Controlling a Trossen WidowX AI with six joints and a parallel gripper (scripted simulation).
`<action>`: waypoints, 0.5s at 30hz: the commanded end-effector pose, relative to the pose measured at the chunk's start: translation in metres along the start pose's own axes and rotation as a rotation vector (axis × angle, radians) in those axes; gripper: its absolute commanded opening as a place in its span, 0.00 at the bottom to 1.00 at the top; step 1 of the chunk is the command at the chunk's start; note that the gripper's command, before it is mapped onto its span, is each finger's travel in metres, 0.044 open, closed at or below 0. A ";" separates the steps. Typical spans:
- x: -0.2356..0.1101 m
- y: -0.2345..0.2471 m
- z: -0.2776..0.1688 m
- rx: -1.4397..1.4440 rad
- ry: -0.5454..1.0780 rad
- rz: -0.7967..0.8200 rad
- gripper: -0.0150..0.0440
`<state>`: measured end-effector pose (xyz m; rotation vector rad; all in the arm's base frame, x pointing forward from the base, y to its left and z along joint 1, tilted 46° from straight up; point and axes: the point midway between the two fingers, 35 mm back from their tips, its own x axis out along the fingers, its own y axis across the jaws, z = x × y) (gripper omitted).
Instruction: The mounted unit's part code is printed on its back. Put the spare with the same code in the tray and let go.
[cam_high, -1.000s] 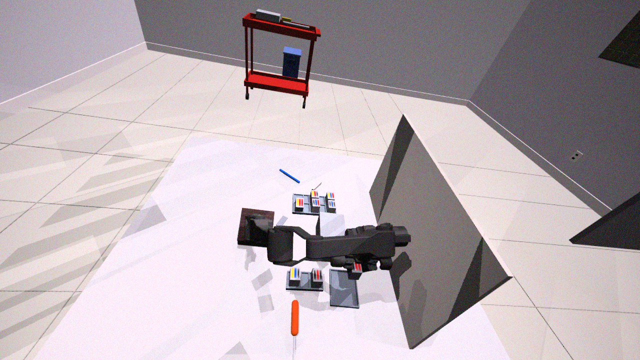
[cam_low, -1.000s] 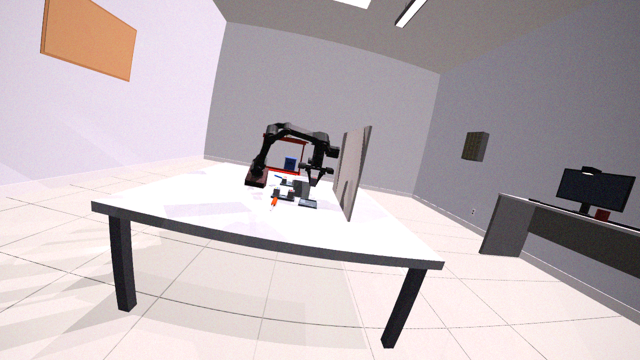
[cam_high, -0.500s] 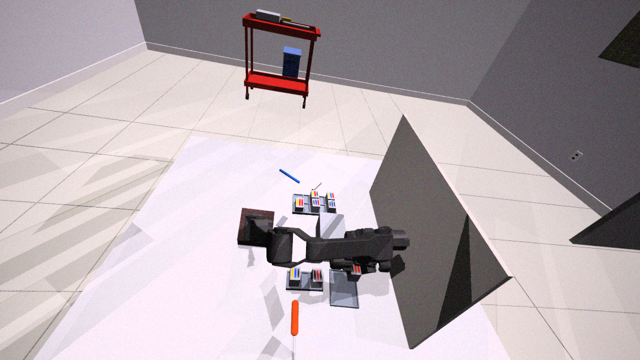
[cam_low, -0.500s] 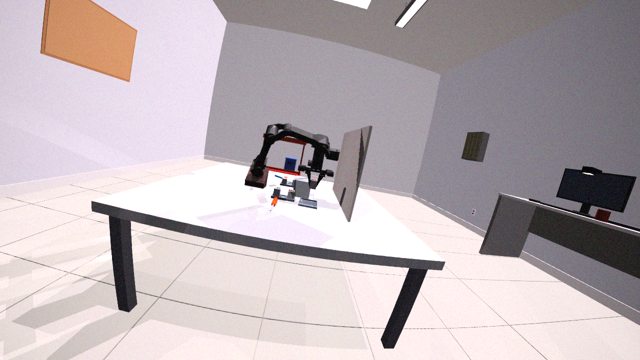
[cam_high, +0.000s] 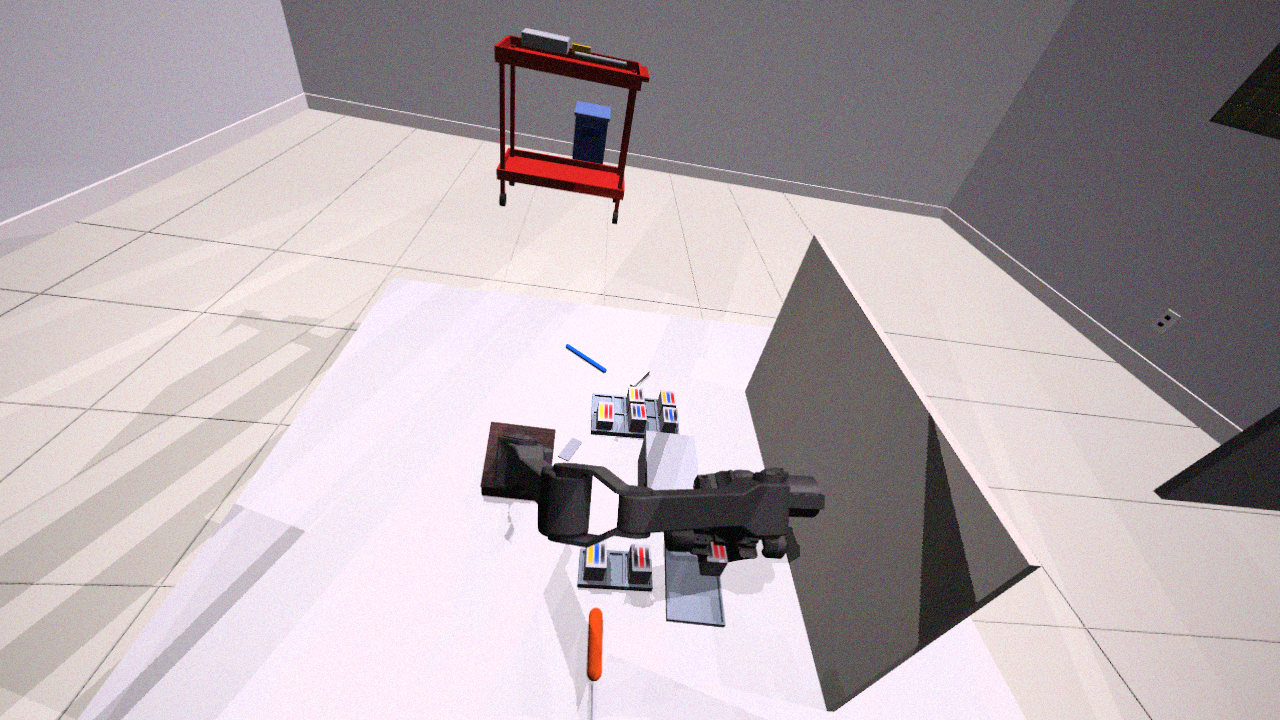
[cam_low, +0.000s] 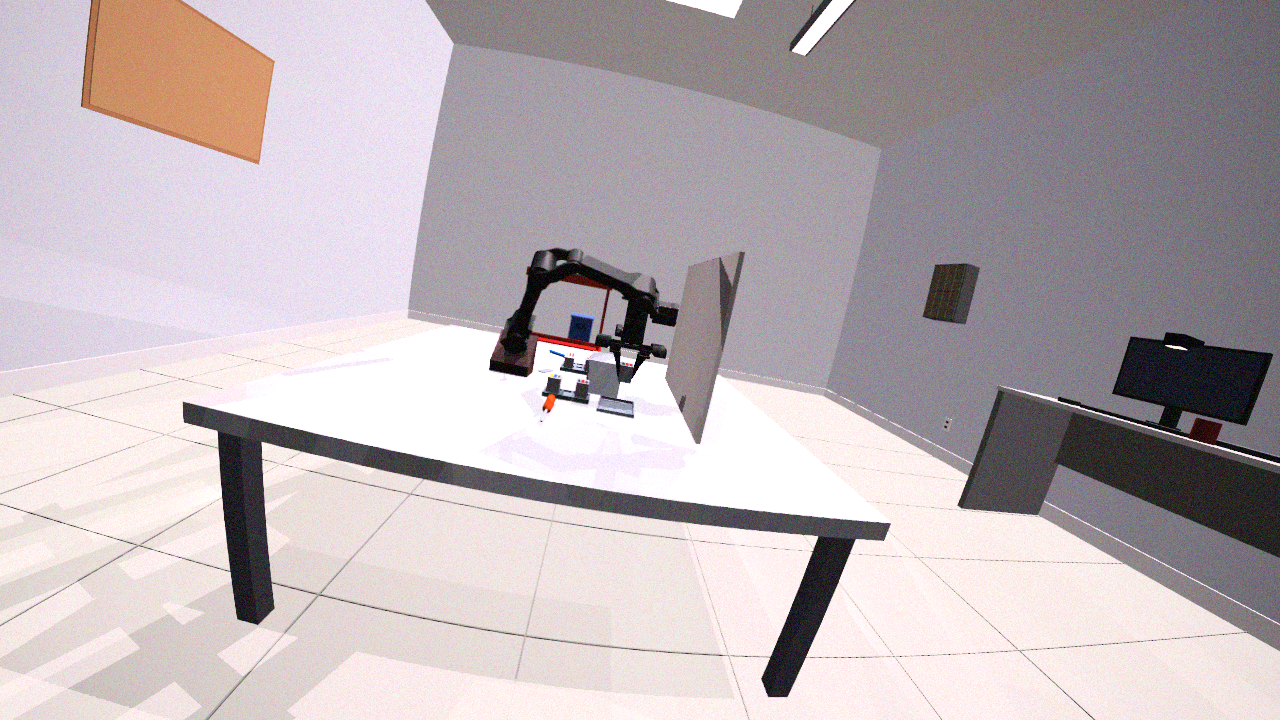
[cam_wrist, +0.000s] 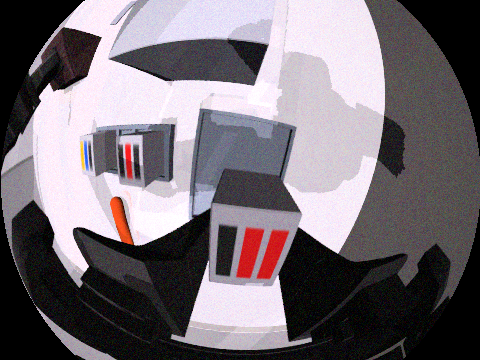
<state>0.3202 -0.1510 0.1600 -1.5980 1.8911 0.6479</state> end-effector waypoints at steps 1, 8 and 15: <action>0.003 0.000 0.000 -0.005 0.001 0.000 0.25; 0.009 0.000 0.000 -0.005 0.001 0.000 0.25; 0.014 0.000 0.000 -0.004 0.000 0.000 0.25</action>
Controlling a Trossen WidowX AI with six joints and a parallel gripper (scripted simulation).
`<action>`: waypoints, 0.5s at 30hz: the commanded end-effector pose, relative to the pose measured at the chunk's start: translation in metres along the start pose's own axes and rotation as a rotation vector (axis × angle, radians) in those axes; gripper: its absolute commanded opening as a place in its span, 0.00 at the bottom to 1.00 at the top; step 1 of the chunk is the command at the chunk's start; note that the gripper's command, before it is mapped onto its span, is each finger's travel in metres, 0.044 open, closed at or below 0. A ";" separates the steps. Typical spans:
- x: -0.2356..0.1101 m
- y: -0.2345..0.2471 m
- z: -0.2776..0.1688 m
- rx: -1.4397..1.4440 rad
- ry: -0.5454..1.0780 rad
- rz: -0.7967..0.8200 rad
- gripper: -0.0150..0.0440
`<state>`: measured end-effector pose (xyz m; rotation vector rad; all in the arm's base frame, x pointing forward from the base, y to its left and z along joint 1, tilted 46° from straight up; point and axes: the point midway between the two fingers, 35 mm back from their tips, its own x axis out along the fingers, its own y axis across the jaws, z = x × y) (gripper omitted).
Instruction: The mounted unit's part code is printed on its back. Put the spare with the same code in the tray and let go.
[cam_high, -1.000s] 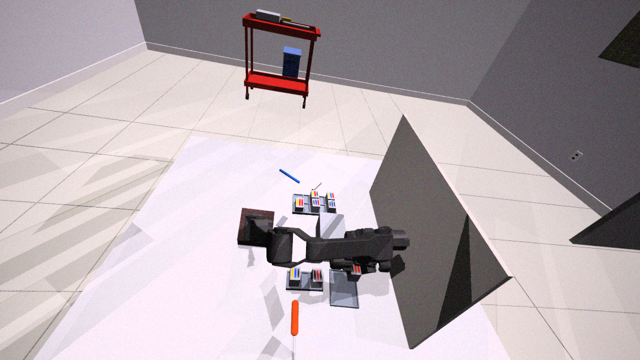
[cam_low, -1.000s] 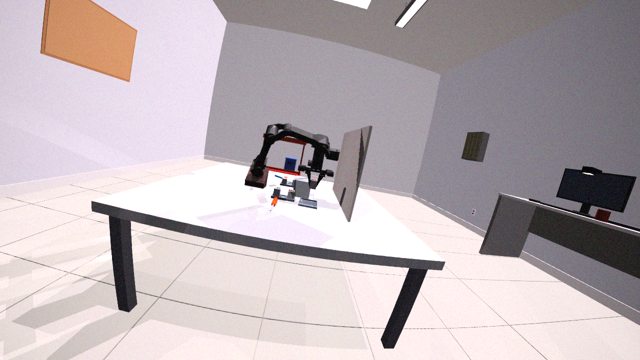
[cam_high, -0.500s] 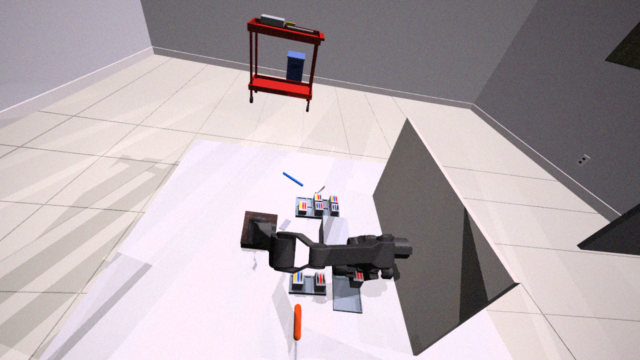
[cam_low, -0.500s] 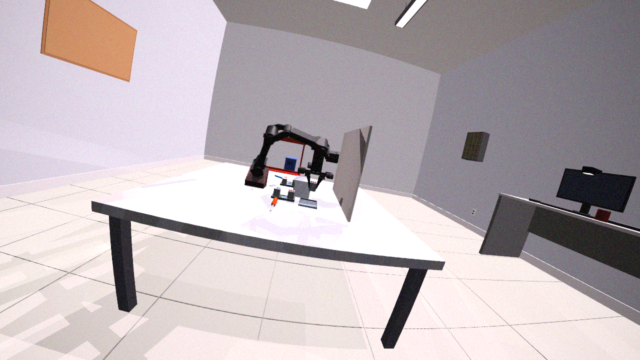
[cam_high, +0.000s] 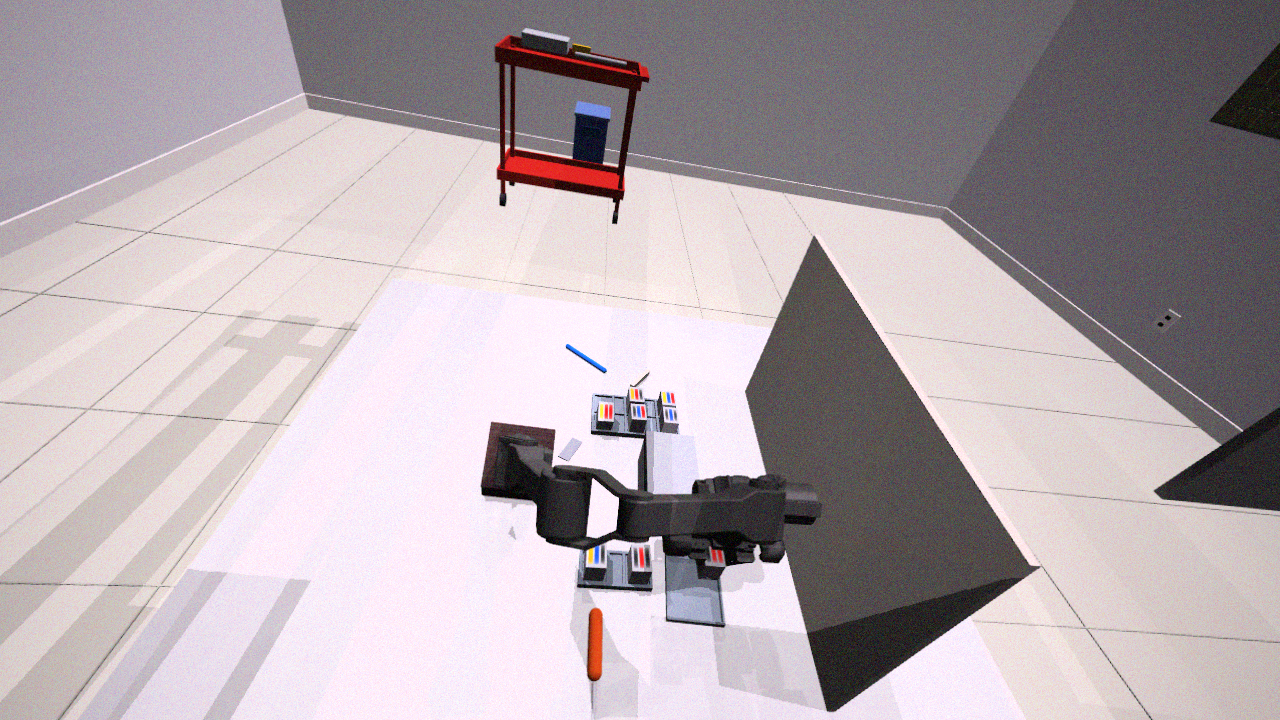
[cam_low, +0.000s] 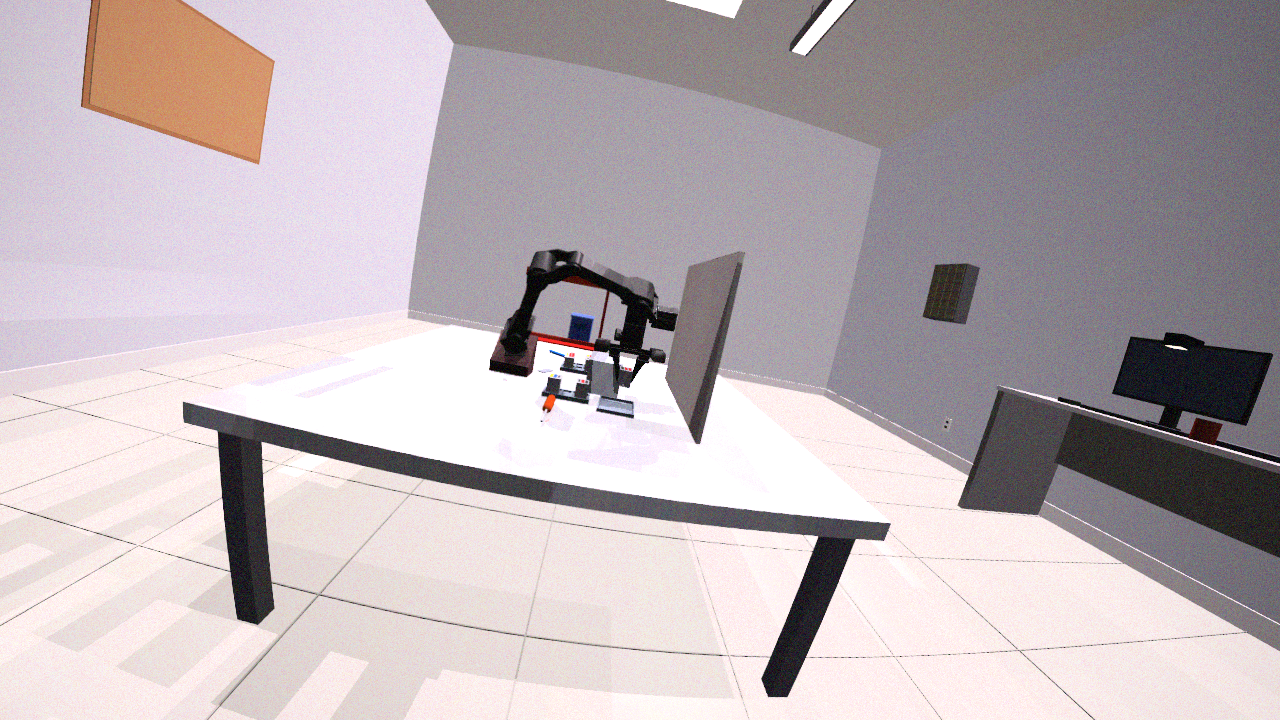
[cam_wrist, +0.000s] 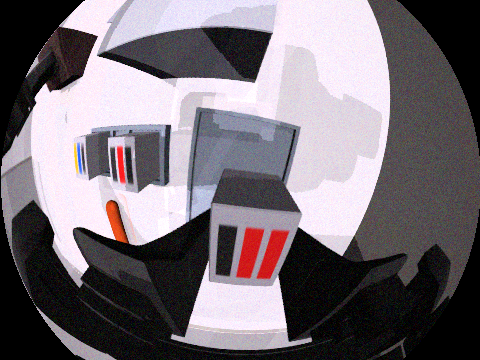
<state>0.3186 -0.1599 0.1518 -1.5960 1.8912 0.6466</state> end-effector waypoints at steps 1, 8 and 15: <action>0.003 0.000 0.000 -0.005 0.001 0.000 0.25; 0.009 0.001 0.000 -0.005 0.001 0.000 0.25; 0.014 0.001 0.000 -0.004 0.000 0.000 0.25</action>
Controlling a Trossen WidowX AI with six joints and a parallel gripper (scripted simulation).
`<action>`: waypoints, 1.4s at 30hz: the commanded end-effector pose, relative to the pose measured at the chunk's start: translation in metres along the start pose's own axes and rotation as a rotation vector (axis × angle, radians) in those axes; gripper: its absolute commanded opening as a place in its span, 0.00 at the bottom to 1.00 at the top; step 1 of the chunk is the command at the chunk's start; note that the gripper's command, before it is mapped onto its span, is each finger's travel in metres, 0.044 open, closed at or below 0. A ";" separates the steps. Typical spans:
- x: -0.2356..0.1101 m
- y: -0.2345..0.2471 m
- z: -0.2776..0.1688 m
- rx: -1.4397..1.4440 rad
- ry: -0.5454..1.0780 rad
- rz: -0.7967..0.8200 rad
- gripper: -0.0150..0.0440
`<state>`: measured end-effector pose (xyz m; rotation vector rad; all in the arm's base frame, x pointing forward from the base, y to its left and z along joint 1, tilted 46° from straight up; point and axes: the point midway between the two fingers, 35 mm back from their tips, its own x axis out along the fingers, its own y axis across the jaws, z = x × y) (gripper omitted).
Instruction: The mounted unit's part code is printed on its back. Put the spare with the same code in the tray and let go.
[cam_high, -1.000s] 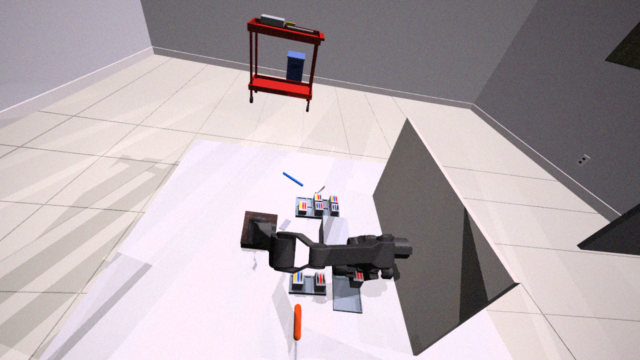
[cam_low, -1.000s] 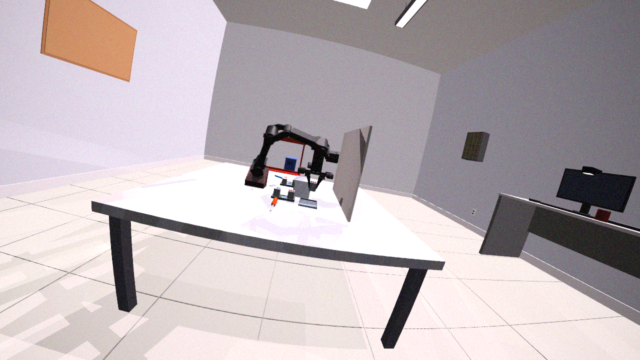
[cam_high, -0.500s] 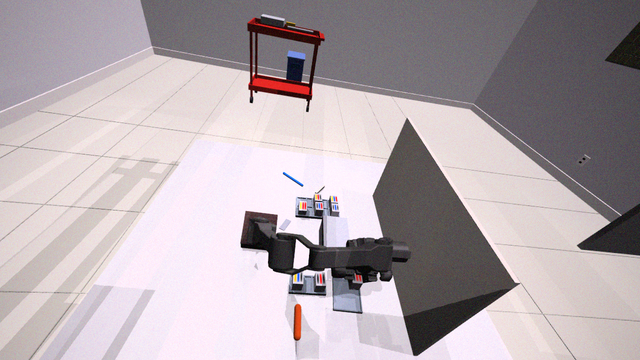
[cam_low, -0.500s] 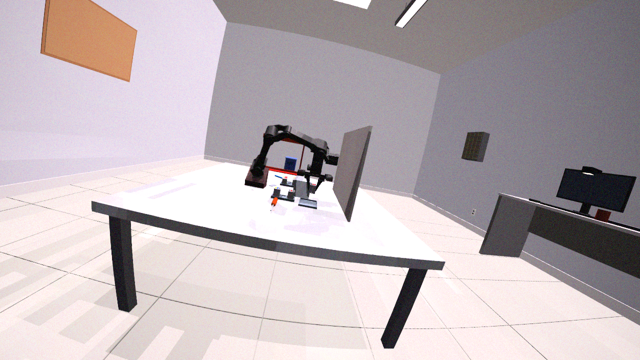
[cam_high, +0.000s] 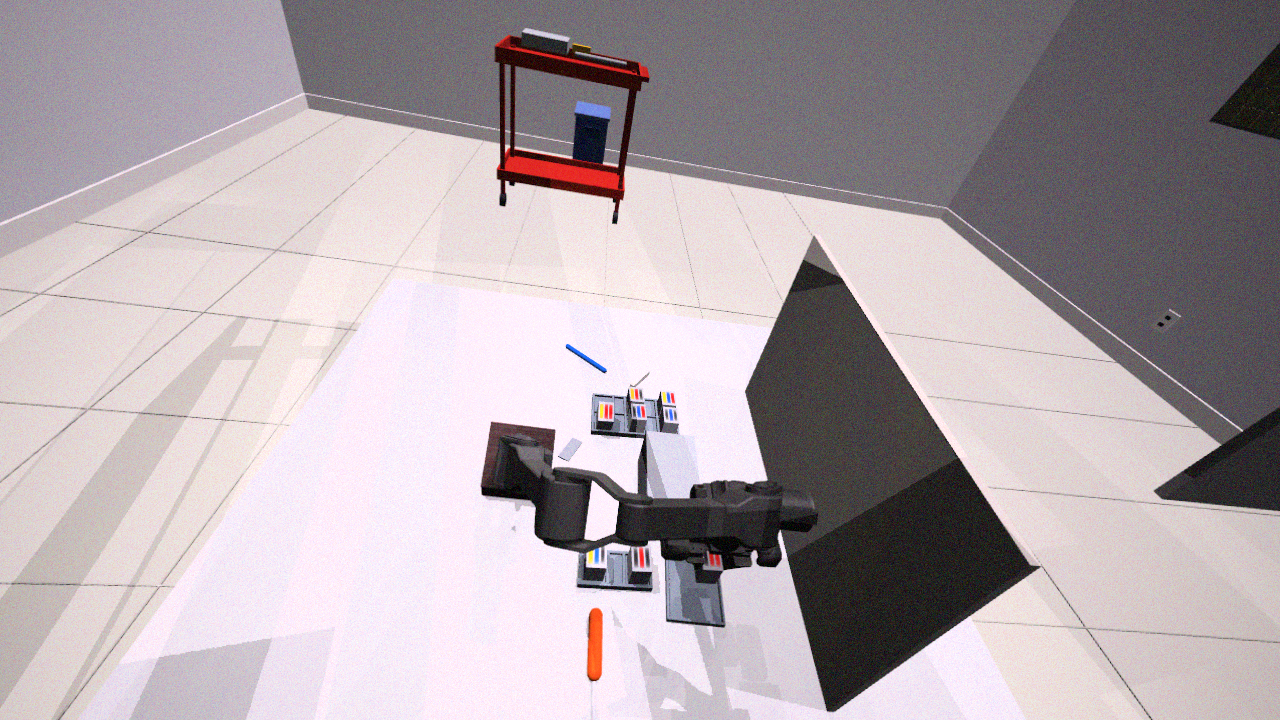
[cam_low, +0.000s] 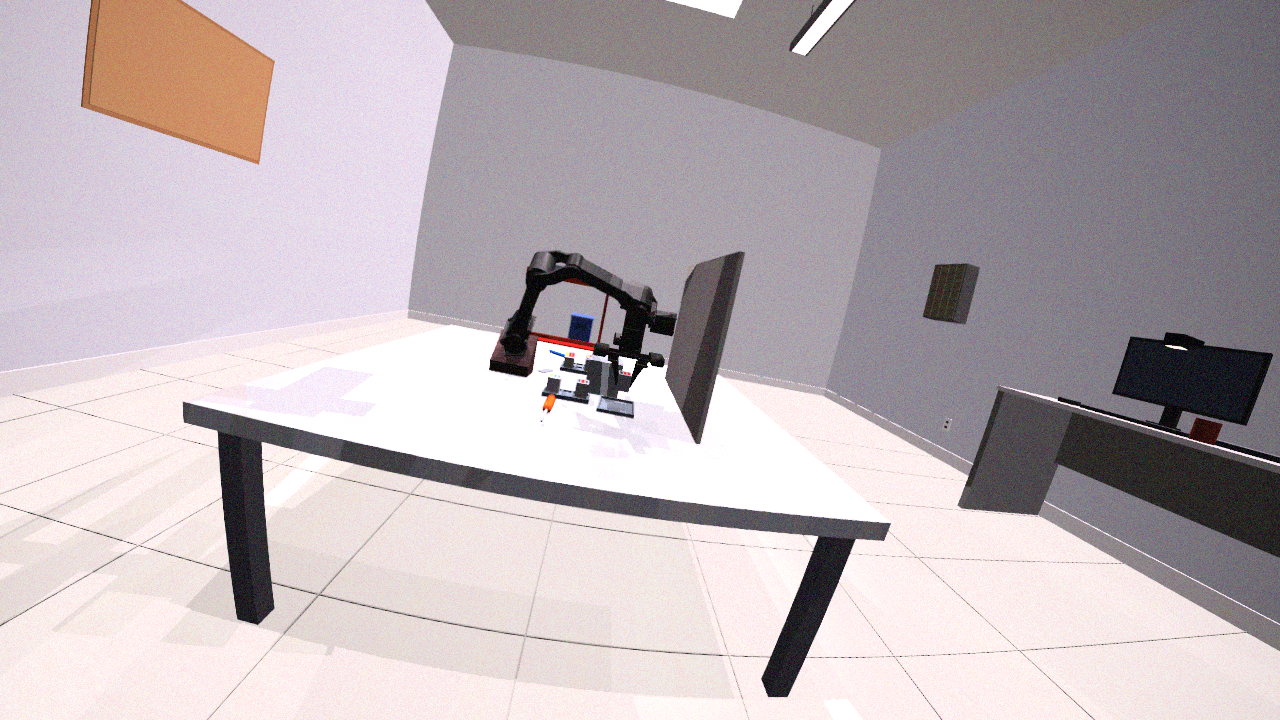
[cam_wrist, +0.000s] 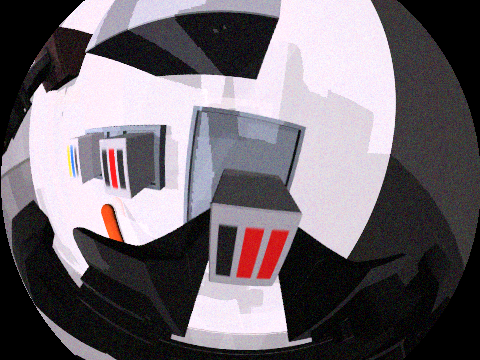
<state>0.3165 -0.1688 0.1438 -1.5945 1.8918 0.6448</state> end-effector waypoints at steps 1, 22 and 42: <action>0.003 0.001 0.000 -0.005 0.000 0.000 0.25; 0.020 0.002 0.000 -0.003 0.001 0.001 0.25; 0.036 0.005 -0.002 -0.001 0.003 0.001 0.25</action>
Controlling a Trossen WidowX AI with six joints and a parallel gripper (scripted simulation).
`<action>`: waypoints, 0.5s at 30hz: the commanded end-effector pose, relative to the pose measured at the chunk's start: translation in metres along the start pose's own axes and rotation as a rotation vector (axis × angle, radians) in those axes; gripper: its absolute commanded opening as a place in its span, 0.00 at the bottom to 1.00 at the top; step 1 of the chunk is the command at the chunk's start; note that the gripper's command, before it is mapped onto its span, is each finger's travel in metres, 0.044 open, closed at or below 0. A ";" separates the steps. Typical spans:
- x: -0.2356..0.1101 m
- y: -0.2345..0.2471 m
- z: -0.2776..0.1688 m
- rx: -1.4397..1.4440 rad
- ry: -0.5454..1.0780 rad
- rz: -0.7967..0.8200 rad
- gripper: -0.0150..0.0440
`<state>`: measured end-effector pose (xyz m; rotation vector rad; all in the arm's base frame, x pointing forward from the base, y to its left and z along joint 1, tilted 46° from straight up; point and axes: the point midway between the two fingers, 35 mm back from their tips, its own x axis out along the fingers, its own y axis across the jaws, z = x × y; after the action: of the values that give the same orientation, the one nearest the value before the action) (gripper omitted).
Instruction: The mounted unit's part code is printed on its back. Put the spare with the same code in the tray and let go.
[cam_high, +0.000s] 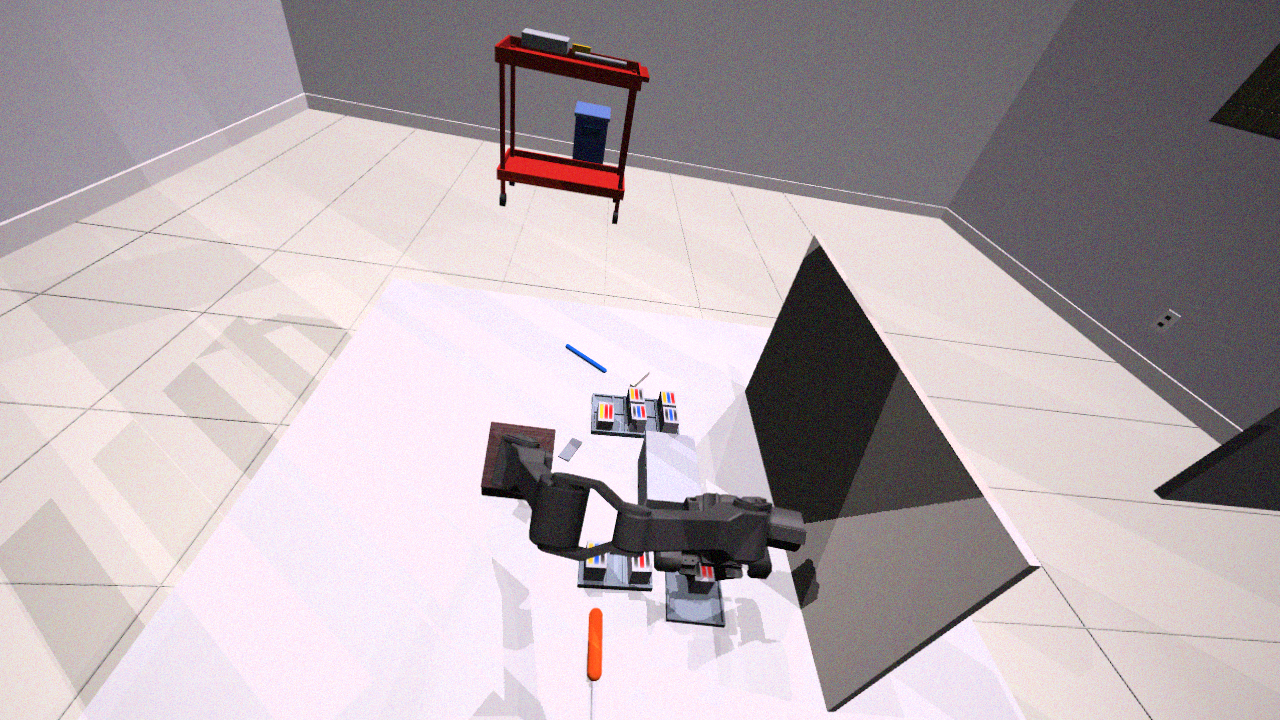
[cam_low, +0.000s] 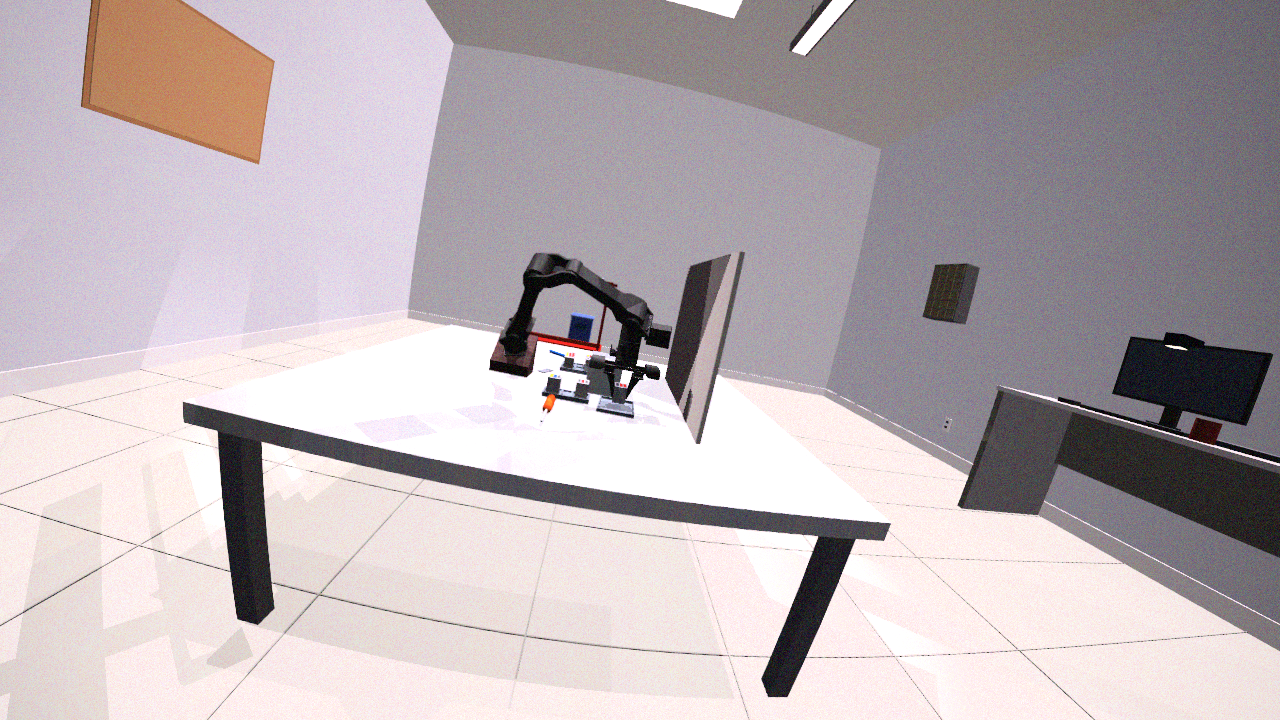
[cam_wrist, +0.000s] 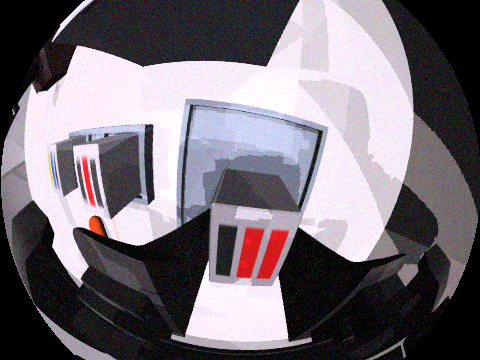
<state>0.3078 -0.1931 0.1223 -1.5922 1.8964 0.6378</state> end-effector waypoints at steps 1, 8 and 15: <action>0.003 0.001 0.001 -0.005 -0.001 0.000 0.25; 0.005 0.001 0.000 0.001 0.001 0.000 0.34; 0.005 0.001 0.000 0.001 0.001 0.000 0.65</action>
<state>0.3058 -0.1971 0.1188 -1.5914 1.8984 0.6374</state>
